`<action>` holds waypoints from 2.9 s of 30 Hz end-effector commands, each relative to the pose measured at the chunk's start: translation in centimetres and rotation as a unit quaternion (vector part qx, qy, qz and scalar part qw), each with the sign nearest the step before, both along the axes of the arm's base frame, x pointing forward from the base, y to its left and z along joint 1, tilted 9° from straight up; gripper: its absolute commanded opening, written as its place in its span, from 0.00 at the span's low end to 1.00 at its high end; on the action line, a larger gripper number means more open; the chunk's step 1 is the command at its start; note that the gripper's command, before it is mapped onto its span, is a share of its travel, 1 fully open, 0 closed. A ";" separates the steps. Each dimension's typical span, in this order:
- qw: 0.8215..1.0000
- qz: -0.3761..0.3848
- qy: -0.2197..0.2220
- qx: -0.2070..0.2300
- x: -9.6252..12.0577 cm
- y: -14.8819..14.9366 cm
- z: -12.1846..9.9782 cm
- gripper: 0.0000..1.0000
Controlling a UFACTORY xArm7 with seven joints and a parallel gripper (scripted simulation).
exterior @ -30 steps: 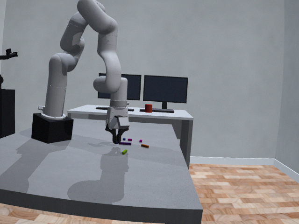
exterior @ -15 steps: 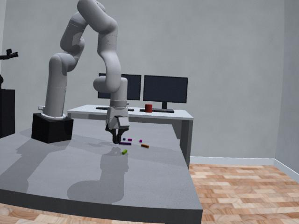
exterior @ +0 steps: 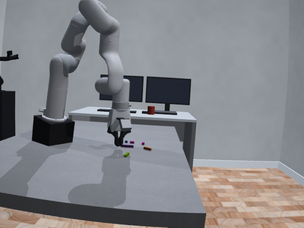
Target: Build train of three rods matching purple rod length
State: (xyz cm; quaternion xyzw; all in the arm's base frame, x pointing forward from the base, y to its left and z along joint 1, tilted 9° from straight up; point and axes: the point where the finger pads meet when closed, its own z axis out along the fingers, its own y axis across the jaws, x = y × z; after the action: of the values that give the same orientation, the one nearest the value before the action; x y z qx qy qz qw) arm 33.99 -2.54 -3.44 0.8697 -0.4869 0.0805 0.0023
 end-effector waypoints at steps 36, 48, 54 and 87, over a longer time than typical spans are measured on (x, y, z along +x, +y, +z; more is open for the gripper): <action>1.000 0.000 -0.001 0.000 0.3 -0.1 -1.0 0.04; 1.000 0.000 -0.001 0.000 0.3 -0.1 -1.2 0.04; 1.000 0.000 -0.001 0.000 0.3 -0.1 -1.2 0.04; 1.000 0.000 -0.001 0.000 0.3 -0.1 -1.2 0.16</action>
State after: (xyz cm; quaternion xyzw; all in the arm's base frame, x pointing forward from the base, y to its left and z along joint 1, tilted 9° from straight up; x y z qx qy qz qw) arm 34.17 -2.64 -4.68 0.8697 -0.4869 0.0806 0.0023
